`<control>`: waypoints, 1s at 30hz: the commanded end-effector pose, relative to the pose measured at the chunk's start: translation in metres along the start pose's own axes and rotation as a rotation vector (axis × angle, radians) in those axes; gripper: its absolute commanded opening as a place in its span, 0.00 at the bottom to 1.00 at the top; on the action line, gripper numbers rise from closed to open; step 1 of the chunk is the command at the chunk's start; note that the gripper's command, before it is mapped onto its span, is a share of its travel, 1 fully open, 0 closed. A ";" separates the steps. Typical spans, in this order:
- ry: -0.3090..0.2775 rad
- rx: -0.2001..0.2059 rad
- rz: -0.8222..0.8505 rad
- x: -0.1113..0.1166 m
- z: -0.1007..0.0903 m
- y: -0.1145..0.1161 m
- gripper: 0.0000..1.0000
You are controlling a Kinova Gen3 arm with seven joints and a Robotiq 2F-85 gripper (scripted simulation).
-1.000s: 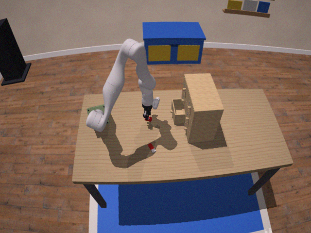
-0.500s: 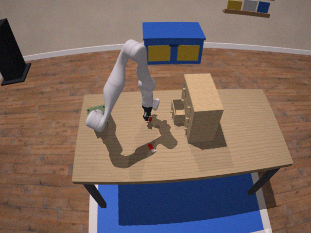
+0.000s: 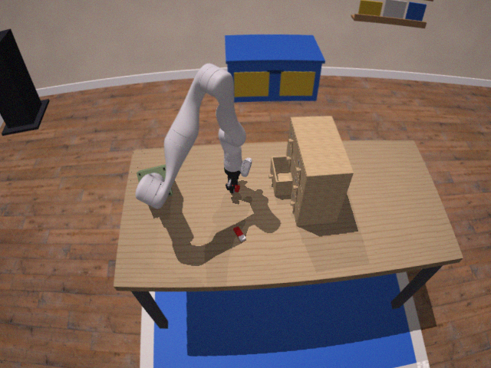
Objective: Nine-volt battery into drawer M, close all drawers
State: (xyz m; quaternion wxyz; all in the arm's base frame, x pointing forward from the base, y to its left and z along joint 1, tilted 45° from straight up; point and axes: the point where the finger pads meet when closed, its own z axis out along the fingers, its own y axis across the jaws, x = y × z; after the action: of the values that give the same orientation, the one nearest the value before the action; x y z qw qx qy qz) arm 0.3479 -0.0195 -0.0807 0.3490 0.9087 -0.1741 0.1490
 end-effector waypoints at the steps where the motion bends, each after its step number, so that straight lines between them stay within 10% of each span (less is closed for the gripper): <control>1: 0.000 0.001 0.000 0.000 0.000 0.000 0.42; 12: 0.000 0.001 0.000 0.000 0.000 0.000 0.42; 13: 0.000 0.001 0.000 0.000 0.000 0.000 0.23; 30: 0.000 0.001 0.000 0.000 0.000 0.000 0.23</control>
State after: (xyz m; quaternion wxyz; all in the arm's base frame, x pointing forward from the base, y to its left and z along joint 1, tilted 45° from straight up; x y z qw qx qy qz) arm 0.3478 -0.0195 -0.0806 0.3491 0.9086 -0.1741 0.1490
